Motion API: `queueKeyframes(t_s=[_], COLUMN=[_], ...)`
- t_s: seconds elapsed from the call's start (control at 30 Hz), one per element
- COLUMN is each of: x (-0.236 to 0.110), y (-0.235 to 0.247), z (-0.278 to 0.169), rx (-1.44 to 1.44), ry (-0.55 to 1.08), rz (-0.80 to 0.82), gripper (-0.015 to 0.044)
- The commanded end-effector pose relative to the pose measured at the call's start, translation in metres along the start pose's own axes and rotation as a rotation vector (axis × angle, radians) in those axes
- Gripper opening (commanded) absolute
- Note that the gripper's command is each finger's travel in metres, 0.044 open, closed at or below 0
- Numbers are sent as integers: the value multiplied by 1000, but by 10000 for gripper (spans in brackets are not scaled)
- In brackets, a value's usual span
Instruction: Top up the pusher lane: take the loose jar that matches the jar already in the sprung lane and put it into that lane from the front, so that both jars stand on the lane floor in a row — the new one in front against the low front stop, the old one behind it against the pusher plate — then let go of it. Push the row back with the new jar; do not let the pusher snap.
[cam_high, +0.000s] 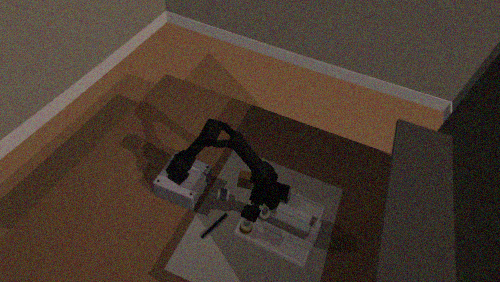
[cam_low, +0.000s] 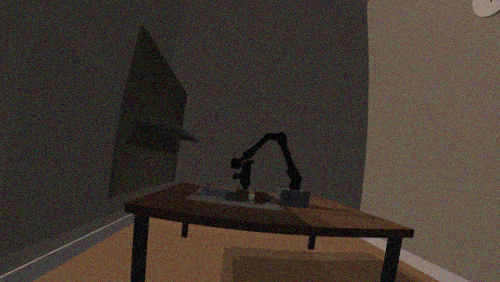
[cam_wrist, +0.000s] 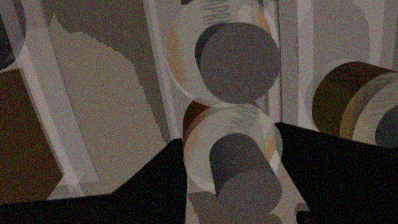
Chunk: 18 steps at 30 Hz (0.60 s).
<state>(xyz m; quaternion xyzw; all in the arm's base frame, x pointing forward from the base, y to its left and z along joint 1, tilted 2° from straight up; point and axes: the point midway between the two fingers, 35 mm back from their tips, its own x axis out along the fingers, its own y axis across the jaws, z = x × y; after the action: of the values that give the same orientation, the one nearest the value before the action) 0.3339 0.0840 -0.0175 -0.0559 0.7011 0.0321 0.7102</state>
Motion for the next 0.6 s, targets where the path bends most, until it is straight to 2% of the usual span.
queueKeyframes(t_s=[0.0, 0.57], x=[2, 3], y=[-1, -1], z=[6, 4], rx=[-3, -3], ry=[-22, -22], rz=[-2, -2], gripper=[0, 0])
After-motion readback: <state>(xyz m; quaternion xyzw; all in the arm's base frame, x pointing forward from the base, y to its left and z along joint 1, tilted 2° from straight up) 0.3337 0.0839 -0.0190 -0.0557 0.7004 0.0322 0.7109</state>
